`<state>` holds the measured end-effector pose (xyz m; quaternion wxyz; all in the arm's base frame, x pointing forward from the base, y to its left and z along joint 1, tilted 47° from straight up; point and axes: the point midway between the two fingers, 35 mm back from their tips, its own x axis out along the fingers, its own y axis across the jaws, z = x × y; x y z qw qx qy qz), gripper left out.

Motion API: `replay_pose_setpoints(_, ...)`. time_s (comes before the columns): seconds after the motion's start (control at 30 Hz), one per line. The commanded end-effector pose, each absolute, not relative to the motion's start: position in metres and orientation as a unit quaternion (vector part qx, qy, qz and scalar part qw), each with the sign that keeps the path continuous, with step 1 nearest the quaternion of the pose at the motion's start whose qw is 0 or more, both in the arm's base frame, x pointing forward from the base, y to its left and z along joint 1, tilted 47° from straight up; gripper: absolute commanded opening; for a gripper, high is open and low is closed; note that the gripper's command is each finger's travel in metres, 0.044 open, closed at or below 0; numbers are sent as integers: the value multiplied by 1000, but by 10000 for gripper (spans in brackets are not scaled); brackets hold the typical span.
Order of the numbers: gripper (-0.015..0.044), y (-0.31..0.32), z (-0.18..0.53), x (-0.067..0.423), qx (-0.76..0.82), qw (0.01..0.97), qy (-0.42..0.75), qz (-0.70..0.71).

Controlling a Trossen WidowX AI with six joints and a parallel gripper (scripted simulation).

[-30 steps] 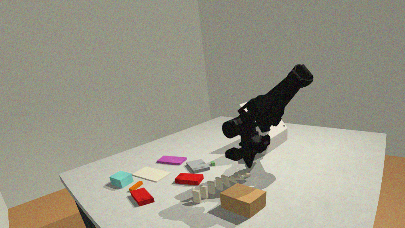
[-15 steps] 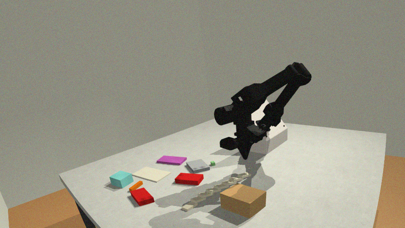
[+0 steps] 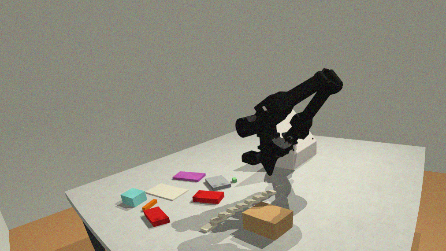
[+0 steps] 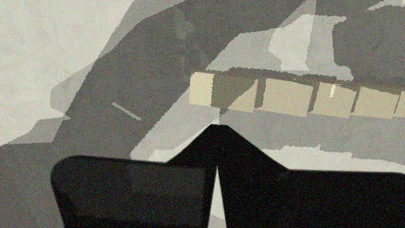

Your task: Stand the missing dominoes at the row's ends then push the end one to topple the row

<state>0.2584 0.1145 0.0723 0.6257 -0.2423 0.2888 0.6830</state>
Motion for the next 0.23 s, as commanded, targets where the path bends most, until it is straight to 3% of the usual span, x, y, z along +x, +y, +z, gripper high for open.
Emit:
replay_pose_setpoints(0.0, 0, 115, 73, 259, -242, 626, 286, 684)
replay_pose_setpoints(0.2, 0, 115, 73, 259, -242, 626, 286, 684)
